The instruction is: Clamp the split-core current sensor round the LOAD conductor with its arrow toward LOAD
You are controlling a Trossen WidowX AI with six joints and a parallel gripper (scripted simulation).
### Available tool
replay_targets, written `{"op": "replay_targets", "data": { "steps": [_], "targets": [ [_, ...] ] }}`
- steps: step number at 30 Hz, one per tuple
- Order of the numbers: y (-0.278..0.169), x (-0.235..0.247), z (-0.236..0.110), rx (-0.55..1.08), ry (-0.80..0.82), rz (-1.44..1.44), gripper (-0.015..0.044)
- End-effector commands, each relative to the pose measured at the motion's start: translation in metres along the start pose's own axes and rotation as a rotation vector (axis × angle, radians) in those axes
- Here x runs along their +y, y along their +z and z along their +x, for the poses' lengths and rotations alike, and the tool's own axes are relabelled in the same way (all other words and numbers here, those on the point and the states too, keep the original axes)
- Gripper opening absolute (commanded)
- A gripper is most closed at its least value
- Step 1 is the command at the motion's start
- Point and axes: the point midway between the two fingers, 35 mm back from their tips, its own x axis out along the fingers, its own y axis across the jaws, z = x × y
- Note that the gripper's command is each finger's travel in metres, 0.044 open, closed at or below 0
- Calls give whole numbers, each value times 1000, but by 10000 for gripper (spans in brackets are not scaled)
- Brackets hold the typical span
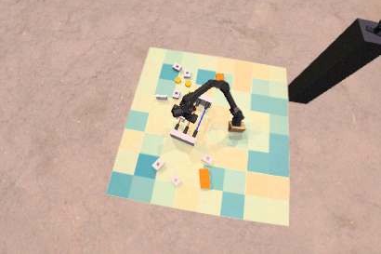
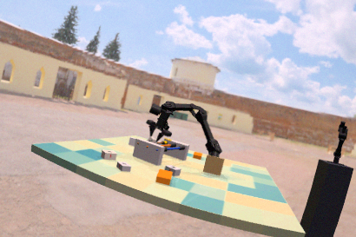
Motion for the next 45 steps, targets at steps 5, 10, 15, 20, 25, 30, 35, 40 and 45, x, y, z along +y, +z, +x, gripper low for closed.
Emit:
{"op": "replay_targets", "data": {
  "steps": [5, 10, 15, 20, 25, 30, 35, 40, 45],
  "targets": [
    [-1, 0, -1, 2, 2, 2, 0],
    [-1, 0, -1, 2, 2, 2, 0],
    [-1, 0, -1, 2, 2, 2, 0],
    [-1, 2, -1, 2, -13, 1, 0],
    [-2, 6, 0, 3, -59, -2, 0],
    [-2, 9, 2, 2, -109, -4, 0],
    [-2, 12, 3, 1, -158, -4, 0],
    [-1, 14, 4, -1, -209, -4, 0],
    [-1, 11, 6, -7, -199, -15, 79]
  ]
}}
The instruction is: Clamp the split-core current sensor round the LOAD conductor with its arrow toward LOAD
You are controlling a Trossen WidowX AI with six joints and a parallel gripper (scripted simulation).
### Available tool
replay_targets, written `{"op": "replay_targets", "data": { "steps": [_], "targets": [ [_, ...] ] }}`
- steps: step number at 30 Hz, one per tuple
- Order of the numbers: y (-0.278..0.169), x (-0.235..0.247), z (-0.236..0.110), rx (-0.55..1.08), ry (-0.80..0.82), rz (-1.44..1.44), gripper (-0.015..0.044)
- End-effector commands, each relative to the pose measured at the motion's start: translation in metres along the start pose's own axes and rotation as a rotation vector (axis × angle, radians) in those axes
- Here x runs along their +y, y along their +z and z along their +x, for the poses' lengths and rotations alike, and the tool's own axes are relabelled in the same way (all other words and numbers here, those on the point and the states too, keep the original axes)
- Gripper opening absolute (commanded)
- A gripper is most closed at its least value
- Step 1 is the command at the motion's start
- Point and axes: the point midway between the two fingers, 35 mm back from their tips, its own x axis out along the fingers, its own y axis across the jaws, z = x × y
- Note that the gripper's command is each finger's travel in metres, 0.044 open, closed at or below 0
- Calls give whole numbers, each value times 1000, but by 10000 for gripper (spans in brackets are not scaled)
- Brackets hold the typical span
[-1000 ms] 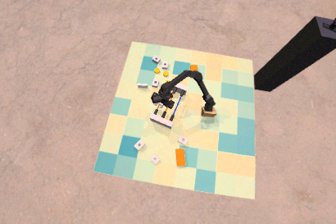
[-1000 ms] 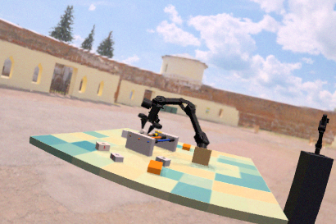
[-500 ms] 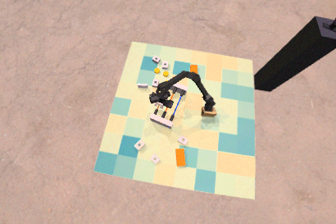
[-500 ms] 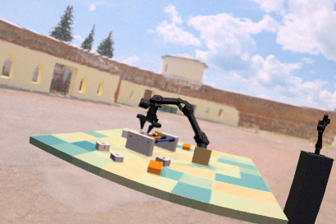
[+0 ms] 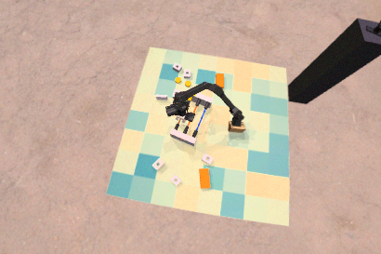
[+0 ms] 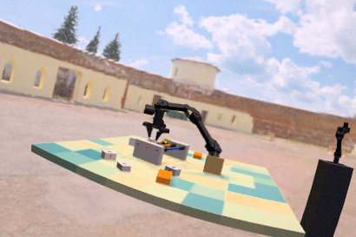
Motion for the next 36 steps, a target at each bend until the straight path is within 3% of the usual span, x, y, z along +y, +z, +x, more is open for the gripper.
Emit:
{"op": "replay_targets", "data": {
  "steps": [1, 14, 21, 25, 36],
  "targets": [
    [0, -1, 0, -3, 5, -5, 105],
    [0, -1, 0, -3, 5, -5, 440],
    [0, -1, 0, -3, 5, -5, 440],
    [-2, 0, 29, 0, -3, 5, 440],
    [-2, 0, 38, 0, -4, 6, 440]
  ]
}}
